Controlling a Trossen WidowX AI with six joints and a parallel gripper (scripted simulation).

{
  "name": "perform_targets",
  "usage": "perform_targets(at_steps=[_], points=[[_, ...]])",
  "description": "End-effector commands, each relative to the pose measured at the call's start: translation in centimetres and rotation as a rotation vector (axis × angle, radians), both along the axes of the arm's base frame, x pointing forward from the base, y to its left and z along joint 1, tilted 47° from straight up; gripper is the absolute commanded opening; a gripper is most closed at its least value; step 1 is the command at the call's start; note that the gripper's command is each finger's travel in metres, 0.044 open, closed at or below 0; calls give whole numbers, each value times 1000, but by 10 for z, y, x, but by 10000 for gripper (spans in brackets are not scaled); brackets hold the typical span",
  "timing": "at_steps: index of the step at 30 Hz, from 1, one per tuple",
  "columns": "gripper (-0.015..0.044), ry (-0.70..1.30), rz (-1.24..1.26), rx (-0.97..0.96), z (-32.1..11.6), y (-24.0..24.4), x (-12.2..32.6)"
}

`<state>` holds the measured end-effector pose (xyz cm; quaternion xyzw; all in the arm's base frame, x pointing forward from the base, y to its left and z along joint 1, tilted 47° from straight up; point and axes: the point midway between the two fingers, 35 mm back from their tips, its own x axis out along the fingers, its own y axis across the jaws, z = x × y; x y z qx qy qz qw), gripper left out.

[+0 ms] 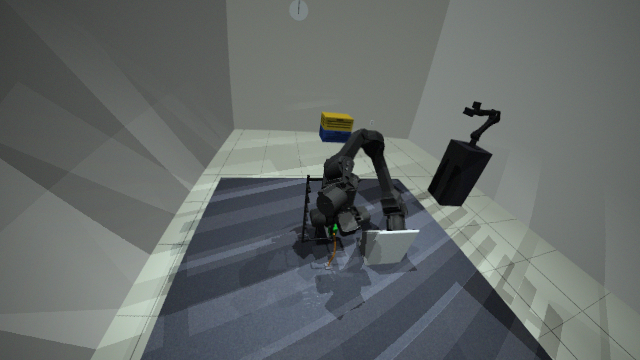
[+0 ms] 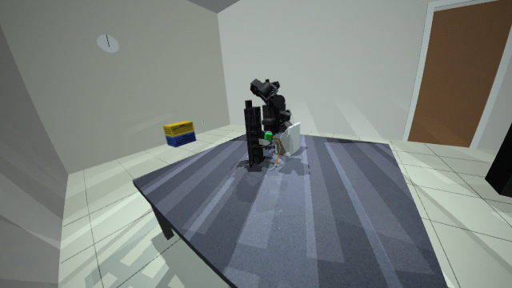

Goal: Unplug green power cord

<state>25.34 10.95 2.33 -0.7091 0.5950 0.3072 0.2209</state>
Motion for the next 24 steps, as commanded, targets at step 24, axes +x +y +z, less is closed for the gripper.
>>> perform_targets(at_steps=[24], points=[[160,0,1,-5,25,-14,3]])
